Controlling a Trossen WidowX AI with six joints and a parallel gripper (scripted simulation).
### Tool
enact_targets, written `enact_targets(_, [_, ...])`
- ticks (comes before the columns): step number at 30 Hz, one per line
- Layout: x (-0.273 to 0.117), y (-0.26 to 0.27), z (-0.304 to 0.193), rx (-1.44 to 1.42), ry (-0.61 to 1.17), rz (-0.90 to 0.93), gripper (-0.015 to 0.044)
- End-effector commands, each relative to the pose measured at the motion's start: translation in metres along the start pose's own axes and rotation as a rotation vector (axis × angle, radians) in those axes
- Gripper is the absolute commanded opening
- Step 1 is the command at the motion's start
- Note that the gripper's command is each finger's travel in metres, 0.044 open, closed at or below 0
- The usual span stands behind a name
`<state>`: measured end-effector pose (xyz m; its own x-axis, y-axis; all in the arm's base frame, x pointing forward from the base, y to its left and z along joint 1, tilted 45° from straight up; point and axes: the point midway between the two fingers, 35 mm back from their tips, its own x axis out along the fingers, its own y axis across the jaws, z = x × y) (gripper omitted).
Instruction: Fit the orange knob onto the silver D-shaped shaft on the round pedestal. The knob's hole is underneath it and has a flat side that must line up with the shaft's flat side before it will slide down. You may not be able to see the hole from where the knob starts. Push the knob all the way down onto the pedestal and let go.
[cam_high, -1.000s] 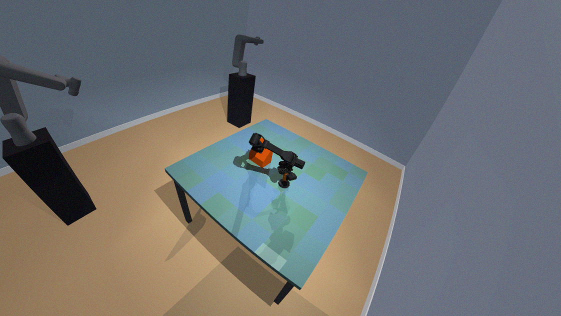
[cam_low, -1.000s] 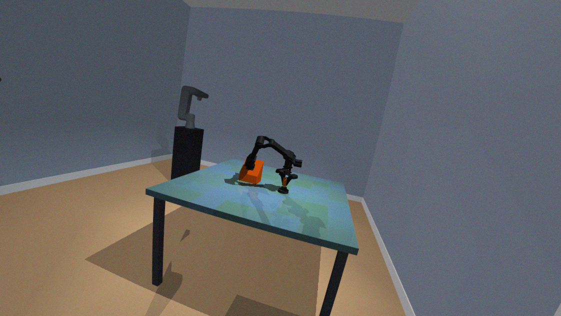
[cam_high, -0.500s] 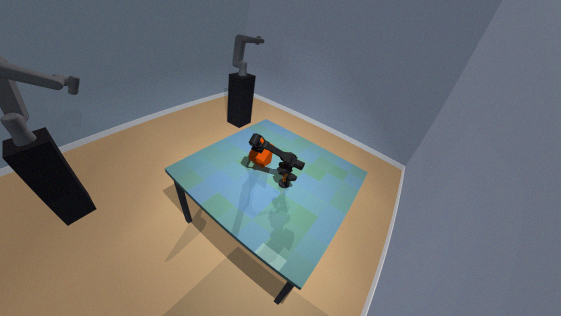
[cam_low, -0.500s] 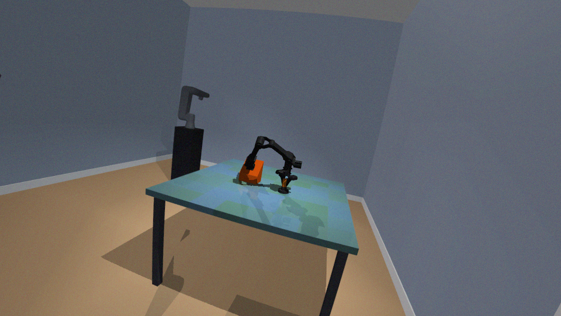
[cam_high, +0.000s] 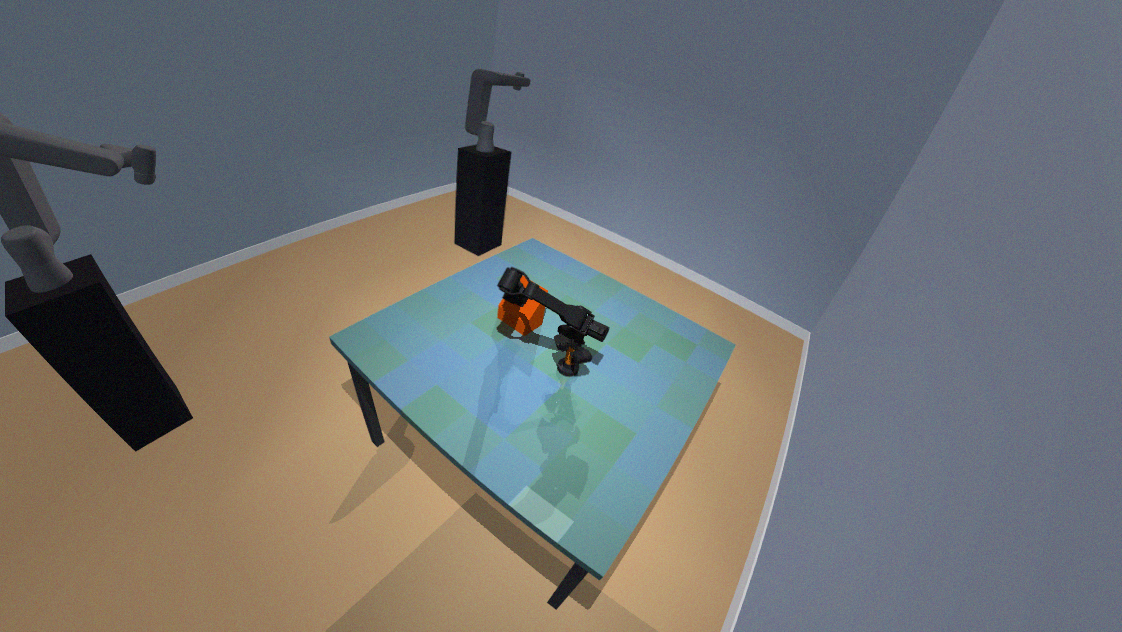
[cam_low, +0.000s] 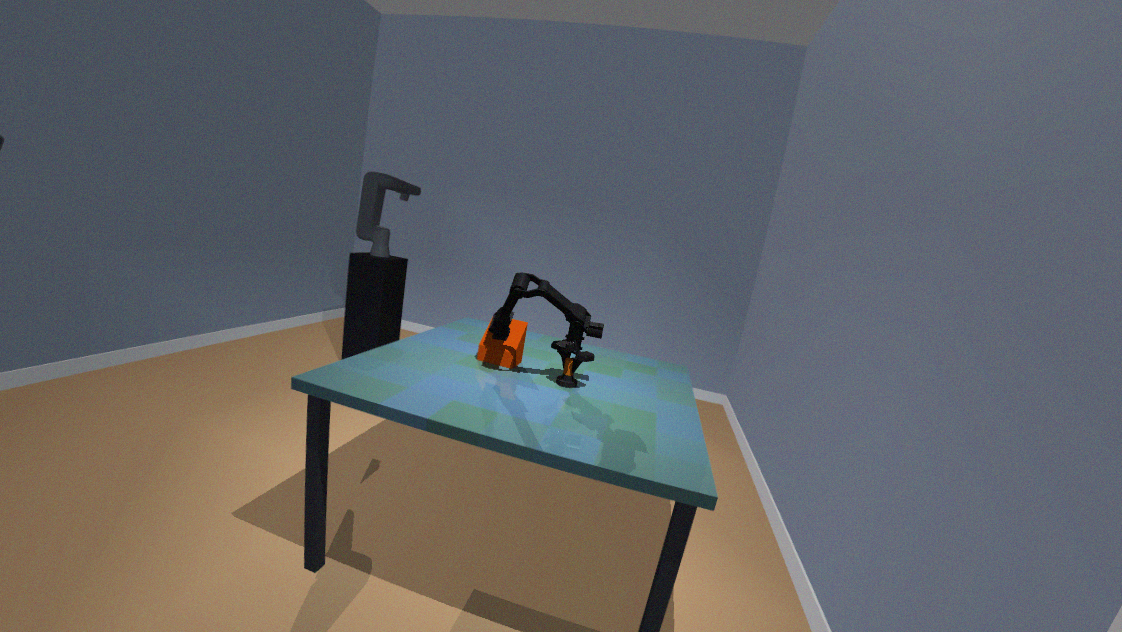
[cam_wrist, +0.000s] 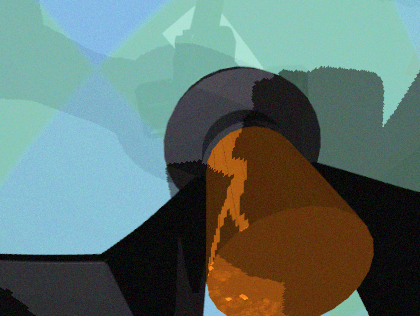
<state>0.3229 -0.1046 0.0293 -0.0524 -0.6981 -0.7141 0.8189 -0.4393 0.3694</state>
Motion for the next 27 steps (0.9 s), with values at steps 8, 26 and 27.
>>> enact_targets(8, [-0.0004, 0.0001, -0.0001, -0.001, 0.0, 0.0, 0.0236])
enact_targets(26, [-0.0018, 0.0003, -0.0003, -0.001, 0.001, 0.0, 0.044])
enact_targets(27, [-0.0061, 0.0009, -0.0009, -0.003, 0.002, 0.001, 0.044])
